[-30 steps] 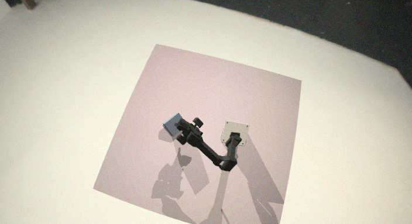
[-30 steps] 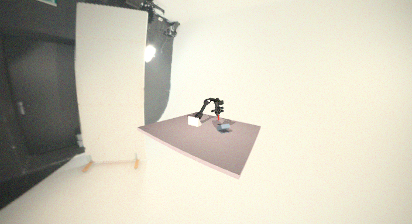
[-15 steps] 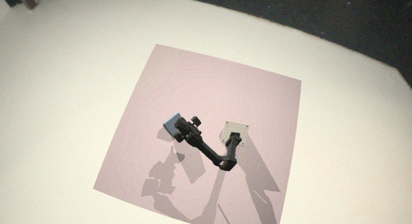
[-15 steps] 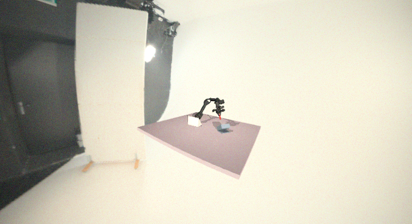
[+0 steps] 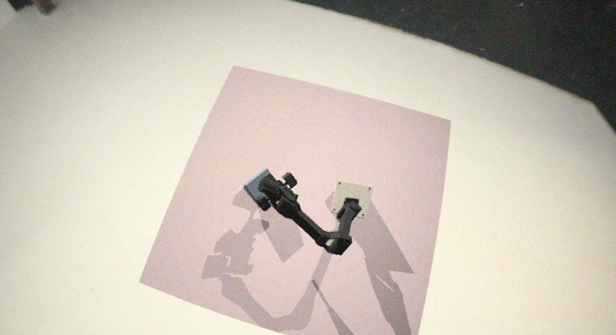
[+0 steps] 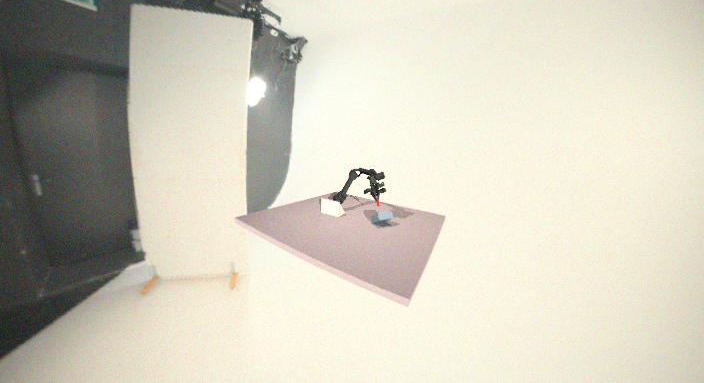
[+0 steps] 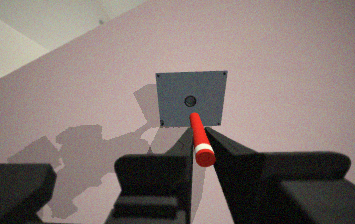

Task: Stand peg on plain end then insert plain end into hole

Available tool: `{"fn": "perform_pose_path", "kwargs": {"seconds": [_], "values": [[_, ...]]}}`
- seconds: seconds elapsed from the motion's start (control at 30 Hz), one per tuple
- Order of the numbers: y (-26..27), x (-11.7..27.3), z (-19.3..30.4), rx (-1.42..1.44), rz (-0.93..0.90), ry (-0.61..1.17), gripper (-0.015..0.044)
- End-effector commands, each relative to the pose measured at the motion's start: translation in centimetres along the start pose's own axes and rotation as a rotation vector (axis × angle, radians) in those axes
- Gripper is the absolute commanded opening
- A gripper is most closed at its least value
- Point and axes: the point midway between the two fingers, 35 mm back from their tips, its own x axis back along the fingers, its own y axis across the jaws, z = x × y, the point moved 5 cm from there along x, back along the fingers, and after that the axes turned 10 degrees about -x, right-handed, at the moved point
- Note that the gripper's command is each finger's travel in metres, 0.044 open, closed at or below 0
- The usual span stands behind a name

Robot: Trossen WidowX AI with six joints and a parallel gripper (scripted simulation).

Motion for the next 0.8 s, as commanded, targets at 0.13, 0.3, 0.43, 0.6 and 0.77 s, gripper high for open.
{"fn": "perform_pose_path", "kwargs": {"seconds": [0.13, 0.3, 0.43, 0.6, 0.77], "values": [[0.0, -1.9, -0.2, -0.017, 0.001, -0.011, 0.0000], [0.1, -2.8, -0.3, -0.023, -0.003, -0.019, 0.0000], [0.2, -3.3, -0.4, -0.026, -0.006, -0.022, 0.0000], [0.2, -3.5, -0.4, -0.015, -0.006, -0.024, 0.0000], [0.2, -3.8, -0.4, -0.014, -0.006, -0.024, 0.0000]]}}
